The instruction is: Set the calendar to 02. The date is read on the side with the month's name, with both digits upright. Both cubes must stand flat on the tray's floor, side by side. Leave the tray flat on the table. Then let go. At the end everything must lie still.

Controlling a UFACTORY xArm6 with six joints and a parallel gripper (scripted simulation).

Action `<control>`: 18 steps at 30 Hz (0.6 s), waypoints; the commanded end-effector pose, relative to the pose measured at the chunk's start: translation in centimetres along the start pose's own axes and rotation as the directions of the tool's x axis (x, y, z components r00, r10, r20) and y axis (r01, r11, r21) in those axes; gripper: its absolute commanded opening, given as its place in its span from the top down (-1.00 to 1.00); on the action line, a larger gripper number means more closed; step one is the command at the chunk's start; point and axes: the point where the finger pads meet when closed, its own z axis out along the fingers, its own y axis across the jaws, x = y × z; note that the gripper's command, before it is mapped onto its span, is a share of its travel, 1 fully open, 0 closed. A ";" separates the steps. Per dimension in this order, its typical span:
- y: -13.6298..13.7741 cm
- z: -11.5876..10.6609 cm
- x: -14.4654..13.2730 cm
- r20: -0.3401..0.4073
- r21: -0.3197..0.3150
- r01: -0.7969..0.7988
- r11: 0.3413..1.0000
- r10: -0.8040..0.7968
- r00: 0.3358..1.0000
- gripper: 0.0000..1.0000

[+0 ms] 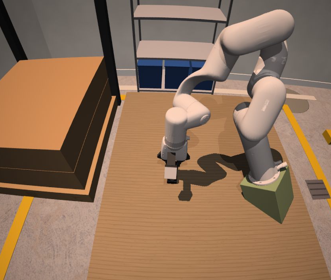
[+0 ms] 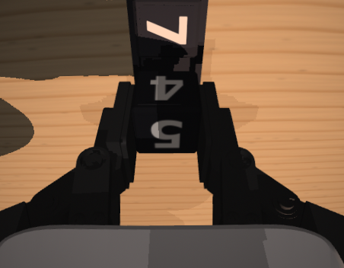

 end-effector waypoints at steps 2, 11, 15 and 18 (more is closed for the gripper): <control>0.1 0.1 0.0 0.000 -0.002 -0.001 1.000 0.001 1.000 0.47; 0.1 0.5 0.0 0.000 -0.002 -0.001 1.000 0.001 1.000 0.47; 0.1 0.9 0.0 0.000 -0.002 -0.001 1.000 0.001 1.000 0.47; 0.1 1.2 0.0 0.000 -0.003 -0.001 1.000 0.001 1.000 0.47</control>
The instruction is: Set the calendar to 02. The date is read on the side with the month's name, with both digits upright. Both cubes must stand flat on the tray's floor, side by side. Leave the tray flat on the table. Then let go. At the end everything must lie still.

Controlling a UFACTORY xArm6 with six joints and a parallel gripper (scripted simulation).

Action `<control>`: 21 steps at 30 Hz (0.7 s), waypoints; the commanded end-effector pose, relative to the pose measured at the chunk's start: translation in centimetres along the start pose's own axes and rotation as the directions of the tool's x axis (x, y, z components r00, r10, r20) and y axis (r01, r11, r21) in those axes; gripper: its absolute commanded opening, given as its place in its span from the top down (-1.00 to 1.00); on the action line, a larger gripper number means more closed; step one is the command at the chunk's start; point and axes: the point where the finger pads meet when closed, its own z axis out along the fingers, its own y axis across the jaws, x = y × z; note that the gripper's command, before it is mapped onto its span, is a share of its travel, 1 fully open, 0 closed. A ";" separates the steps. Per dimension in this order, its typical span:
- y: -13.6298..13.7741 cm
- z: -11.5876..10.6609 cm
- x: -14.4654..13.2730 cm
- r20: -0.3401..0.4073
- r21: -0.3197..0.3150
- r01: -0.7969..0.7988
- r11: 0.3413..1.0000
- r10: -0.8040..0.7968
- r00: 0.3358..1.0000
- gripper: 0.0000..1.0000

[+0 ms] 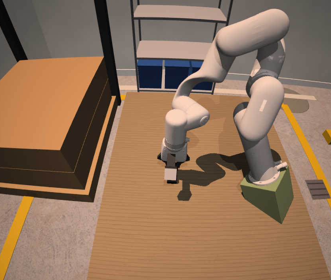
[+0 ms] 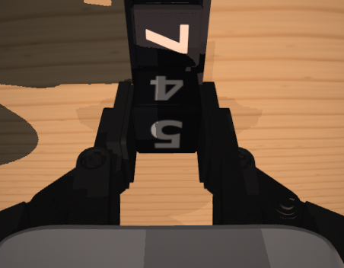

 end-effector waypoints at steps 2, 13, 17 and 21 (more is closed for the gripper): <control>0.1 0.5 0.0 0.000 -0.003 -0.001 1.000 0.001 1.000 0.47; 0.1 1.2 0.0 0.000 -0.003 -0.001 1.000 0.001 1.000 0.47; 0.1 1.3 0.0 0.000 -0.003 -0.001 1.000 0.001 1.000 0.47; 0.1 1.5 0.0 0.000 -0.003 -0.001 1.000 0.001 1.000 0.47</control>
